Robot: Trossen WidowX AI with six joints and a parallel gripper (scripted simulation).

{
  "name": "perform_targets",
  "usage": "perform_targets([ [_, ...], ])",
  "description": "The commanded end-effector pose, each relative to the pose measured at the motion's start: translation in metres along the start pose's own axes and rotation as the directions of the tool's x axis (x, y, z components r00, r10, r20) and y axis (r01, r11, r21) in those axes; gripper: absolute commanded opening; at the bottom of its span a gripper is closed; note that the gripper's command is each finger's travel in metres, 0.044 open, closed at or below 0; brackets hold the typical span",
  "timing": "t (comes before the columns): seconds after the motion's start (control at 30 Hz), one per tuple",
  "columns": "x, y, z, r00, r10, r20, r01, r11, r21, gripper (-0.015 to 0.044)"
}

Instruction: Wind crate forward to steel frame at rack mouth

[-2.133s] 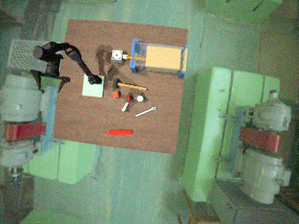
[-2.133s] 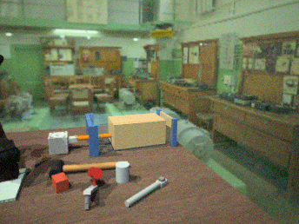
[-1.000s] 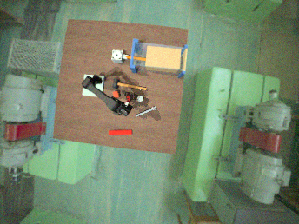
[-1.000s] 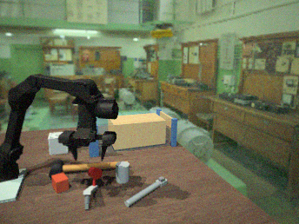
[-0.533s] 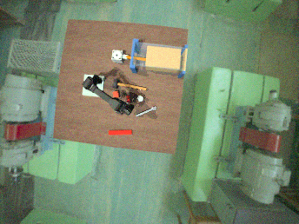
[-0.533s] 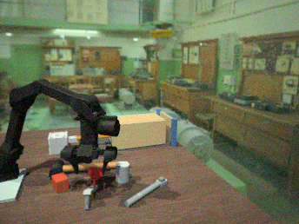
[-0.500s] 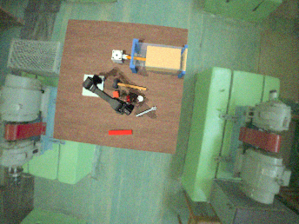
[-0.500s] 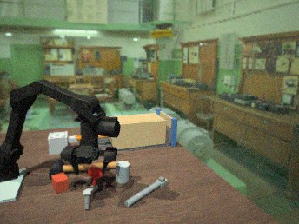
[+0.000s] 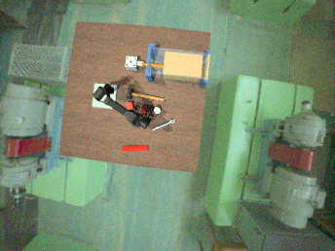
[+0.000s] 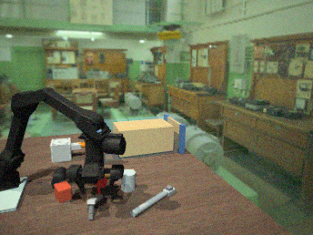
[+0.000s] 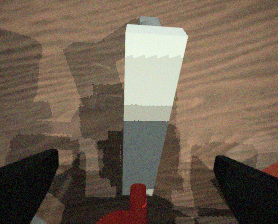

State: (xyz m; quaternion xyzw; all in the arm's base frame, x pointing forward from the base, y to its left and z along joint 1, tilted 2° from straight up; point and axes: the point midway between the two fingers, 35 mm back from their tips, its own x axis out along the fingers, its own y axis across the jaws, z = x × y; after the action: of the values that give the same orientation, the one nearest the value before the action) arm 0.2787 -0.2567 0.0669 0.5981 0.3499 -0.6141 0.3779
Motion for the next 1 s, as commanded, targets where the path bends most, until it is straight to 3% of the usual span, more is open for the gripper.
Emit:
perform_targets([
  [0.0, 0.014, -0.002, -0.001, 1.0, -0.011, -0.006, 0.011, 1.0, -0.004, 0.044],
  [0.53, 0.03, -0.003, -0.001, 1.0, -0.011, -0.006, 0.011, 1.0, -0.004, 0.044],
  [0.97, 0.025, -0.001, -0.001, 1.0, -0.006, -0.002, 0.006, 1.0, 0.0, 0.0099],
])
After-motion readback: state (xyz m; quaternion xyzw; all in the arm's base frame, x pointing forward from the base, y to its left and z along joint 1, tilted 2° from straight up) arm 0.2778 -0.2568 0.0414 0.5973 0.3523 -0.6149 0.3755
